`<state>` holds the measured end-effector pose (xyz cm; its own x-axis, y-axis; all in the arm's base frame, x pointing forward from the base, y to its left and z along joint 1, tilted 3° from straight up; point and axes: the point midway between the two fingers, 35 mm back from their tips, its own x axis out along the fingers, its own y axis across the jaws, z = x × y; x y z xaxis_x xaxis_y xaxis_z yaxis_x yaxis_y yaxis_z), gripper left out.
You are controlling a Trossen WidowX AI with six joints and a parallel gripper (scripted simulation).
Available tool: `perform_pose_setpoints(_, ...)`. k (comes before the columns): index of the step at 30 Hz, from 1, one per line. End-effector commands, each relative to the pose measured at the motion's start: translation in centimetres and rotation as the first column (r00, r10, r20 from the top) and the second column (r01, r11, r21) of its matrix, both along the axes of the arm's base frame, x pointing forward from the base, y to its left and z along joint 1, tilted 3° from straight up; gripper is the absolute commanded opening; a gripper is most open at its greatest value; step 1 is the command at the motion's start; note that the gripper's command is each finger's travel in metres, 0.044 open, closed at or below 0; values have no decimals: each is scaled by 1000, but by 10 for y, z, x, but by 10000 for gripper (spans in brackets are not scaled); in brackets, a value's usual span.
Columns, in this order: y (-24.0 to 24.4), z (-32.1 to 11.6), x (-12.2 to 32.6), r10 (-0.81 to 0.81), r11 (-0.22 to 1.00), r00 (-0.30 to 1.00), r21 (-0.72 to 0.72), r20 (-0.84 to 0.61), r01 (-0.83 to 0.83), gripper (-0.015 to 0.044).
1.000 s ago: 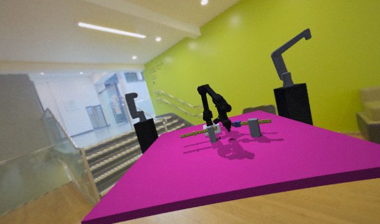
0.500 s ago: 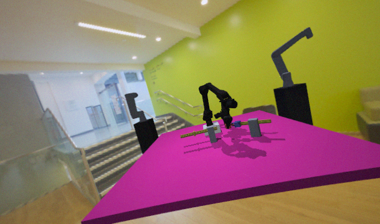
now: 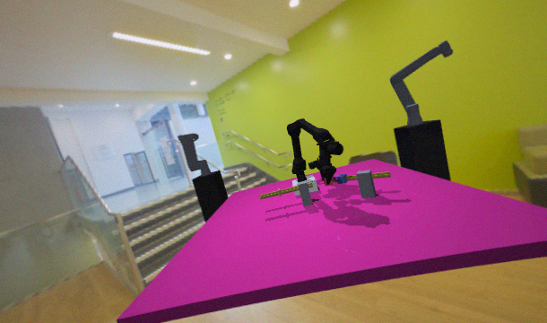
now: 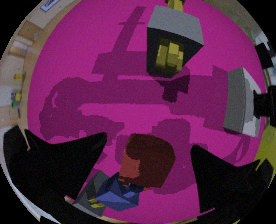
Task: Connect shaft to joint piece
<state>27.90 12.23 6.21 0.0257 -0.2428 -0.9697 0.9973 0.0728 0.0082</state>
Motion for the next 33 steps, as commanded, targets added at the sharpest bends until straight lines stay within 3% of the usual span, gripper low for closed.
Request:
perform_pose_setpoints(1, 3, 12, 4, 118, 993, 993, 21, -22, -118, 440)
perform_pose_setpoints(16, 4, 57, 5, 588, 808, 804, 102, -92, -580, 440)
perform_pose_setpoints(33, 2, 109, -1, 936, 350, 340, 185, -87, -918, 440)
